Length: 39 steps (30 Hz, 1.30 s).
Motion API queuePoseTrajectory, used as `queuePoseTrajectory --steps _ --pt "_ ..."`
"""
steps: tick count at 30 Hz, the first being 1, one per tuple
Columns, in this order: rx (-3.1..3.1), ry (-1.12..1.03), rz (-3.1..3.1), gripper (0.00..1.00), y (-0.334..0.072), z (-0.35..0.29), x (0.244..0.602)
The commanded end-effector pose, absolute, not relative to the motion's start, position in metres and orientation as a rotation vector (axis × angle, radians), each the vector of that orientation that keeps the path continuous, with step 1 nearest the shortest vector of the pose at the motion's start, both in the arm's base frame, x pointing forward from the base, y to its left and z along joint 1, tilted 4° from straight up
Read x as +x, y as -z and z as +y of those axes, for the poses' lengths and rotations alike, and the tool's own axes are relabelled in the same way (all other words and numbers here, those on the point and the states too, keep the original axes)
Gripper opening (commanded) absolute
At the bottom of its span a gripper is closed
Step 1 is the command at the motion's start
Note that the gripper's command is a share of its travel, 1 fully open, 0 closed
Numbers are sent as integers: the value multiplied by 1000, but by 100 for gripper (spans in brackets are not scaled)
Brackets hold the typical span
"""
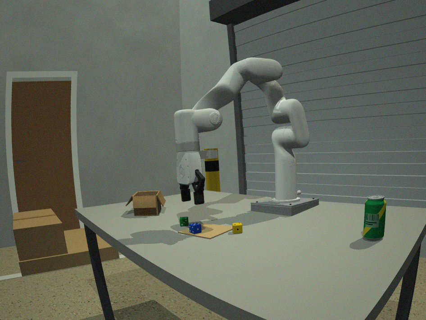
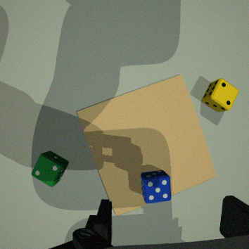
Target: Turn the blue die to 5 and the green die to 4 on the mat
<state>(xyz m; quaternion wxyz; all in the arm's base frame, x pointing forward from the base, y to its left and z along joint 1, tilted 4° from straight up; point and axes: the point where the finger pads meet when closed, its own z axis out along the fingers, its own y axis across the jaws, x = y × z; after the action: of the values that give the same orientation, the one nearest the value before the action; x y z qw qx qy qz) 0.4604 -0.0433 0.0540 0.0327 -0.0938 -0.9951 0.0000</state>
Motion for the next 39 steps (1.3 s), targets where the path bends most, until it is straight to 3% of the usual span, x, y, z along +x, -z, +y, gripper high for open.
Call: queuePoseTrajectory --steps 1,39 --pt "-555 -6 -3031 100 -55 -54 459" --pt "-2155 -41 -2218 100 -53 -120 438"
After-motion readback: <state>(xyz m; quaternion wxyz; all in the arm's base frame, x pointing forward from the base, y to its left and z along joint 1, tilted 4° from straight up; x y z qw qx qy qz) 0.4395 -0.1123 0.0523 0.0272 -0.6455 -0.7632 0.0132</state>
